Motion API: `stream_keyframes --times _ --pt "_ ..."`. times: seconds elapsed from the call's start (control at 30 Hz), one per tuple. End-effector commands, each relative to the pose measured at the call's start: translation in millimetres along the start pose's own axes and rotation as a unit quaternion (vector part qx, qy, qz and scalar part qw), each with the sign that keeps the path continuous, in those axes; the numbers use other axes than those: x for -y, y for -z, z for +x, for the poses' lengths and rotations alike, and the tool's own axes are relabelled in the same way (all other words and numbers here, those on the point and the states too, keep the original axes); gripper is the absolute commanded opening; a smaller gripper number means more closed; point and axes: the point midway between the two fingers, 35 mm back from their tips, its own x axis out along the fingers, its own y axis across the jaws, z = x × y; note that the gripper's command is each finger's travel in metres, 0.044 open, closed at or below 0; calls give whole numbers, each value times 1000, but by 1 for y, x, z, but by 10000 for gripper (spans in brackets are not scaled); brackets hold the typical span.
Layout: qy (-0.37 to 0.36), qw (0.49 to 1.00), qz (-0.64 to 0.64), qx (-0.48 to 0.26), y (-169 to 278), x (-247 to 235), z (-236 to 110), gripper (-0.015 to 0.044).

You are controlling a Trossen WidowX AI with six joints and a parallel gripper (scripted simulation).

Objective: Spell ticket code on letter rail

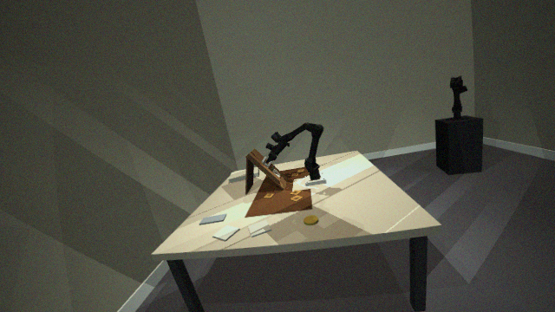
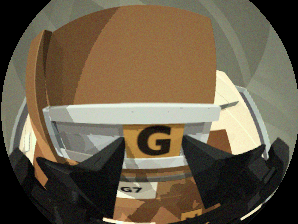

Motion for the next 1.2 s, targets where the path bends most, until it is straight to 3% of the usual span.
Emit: stream_keyframes --times 0.0,1.17 --pt "3 1000 0 3 -1 -2 -2 0" --pt "2 1000 1 3 -1 -21 -1 0"
